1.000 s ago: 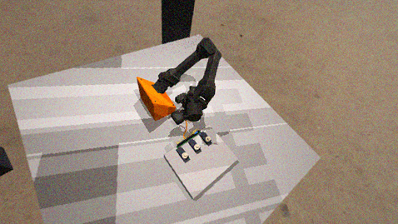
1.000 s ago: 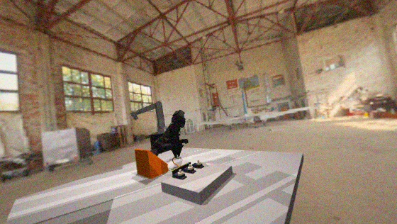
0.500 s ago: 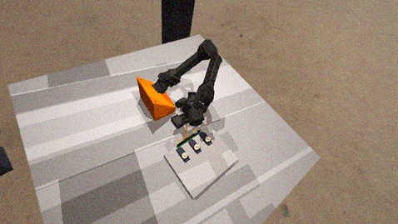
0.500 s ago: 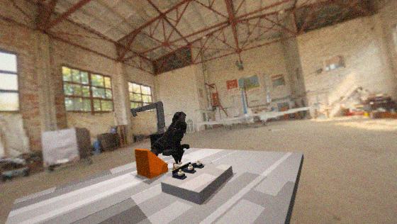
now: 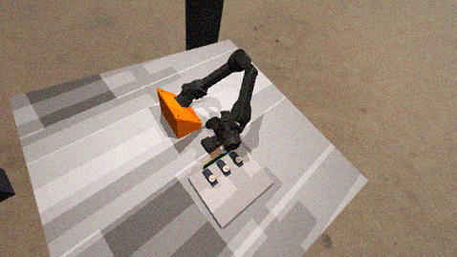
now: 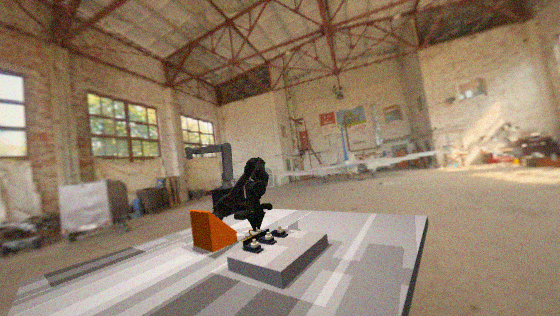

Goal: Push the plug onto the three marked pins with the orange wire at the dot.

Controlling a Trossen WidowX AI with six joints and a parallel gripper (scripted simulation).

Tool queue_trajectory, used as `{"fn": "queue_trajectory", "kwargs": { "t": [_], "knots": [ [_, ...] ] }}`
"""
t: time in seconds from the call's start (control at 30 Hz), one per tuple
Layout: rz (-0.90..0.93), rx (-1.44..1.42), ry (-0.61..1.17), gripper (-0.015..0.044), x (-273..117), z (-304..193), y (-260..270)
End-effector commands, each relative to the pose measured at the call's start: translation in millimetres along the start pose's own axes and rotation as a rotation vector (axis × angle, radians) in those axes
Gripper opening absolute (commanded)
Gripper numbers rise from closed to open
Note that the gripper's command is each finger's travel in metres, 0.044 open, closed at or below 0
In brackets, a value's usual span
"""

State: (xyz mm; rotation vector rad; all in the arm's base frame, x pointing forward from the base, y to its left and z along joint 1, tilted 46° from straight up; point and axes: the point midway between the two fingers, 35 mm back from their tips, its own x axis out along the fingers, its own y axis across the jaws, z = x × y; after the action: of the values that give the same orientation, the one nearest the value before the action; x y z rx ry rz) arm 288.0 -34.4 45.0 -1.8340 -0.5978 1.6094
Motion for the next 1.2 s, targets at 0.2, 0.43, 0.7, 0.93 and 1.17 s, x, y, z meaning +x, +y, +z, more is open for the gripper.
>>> {"fn": "queue_trajectory", "kwargs": {
  "t": [0.2, 0.43, 0.7, 0.93, 1.17],
  "knots": [
    [-0.004, 0.004, 0.001, 0.0, 0, -6, -1],
    [-0.004, 0.004, 0.001, 0.0, 0, -11, -1],
    [-0.004, 0.003, 0.001, 0.0, 0, -16, -1],
    [-0.004, 0.003, 0.002, 0.0, -1, -20, 0],
    [-0.004, 0.003, 0.002, 0.0157, 2, -18, 1]
  ]
}}
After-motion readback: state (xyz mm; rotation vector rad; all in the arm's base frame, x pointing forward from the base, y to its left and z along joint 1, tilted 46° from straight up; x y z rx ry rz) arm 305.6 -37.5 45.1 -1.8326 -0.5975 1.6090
